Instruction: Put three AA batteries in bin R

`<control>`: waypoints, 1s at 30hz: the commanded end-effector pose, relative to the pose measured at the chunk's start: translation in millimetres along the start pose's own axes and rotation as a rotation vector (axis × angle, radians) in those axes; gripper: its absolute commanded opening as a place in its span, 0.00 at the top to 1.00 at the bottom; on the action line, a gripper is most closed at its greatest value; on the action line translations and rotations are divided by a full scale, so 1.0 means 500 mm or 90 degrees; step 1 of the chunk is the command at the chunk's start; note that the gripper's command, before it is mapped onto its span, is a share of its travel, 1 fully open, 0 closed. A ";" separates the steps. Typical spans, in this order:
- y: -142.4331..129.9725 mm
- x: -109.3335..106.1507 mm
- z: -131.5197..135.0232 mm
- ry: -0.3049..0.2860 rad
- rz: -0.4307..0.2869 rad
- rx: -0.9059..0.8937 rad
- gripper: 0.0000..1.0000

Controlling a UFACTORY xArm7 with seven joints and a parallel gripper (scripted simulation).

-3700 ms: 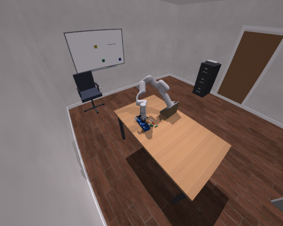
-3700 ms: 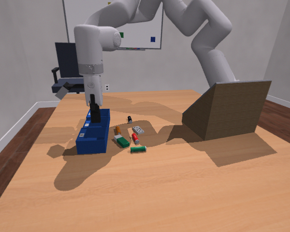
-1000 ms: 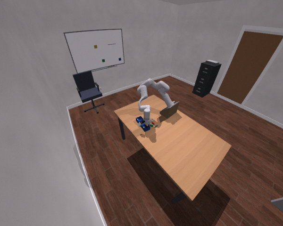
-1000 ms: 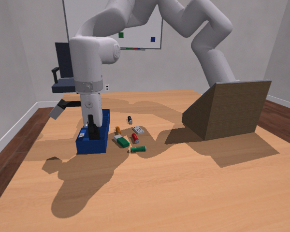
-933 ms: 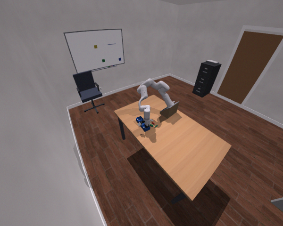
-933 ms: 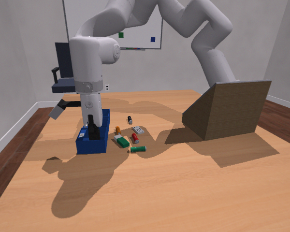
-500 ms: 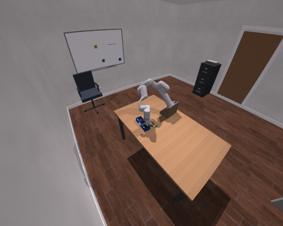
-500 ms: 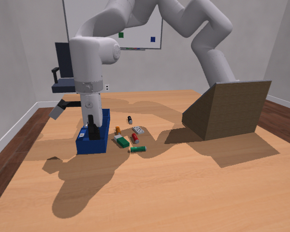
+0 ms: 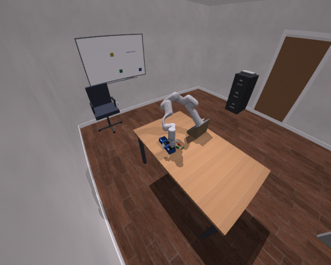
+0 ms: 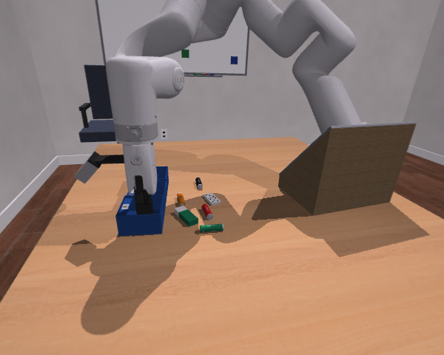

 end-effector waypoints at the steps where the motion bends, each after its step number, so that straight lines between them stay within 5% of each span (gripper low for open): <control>1: 0.003 -0.005 -0.002 0.001 0.003 0.000 0.93; 30: 0.003 -0.053 -0.002 0.001 0.003 0.000 0.93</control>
Point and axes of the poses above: the point where the finger pads meet when closed, its own x axis out along the fingers, its own z axis across the jaws, y = z × x, the point moved 2 cm from there along -x, back along the fingers, and after that the axes turned 15 degrees about -x, right-handed, at the moved point
